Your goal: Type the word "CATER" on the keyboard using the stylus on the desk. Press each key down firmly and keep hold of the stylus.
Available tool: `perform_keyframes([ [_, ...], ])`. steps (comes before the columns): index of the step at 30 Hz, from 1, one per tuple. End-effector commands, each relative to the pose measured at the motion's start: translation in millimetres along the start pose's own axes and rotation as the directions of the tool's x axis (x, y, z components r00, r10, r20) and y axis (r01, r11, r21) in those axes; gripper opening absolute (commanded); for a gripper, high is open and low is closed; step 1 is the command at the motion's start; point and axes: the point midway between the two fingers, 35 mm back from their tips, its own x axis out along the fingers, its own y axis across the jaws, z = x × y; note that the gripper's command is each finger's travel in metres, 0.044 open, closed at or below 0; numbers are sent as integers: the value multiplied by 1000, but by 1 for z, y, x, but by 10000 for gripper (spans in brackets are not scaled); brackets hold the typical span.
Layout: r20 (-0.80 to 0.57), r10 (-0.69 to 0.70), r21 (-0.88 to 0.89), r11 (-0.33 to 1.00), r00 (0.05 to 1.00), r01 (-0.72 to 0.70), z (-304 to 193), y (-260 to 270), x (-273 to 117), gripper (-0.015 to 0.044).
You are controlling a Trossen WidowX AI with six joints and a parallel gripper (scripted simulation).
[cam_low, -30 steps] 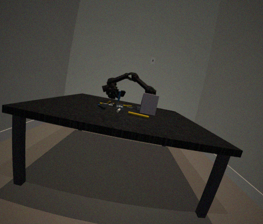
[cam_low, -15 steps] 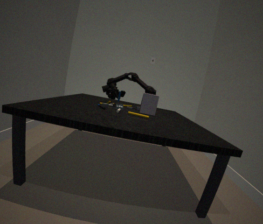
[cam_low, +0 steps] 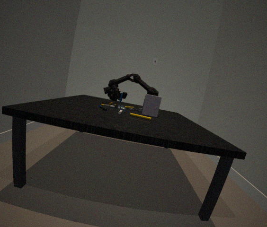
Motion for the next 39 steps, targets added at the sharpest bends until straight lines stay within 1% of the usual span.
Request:
perform_keyframes([
  [1, 0, -4, -3, 1000, 1000, 4, 2, 0, 2, 81],
  [39, 1, -4, -3, 1000, 1000, 4, 9, 0, 6, 81],
])
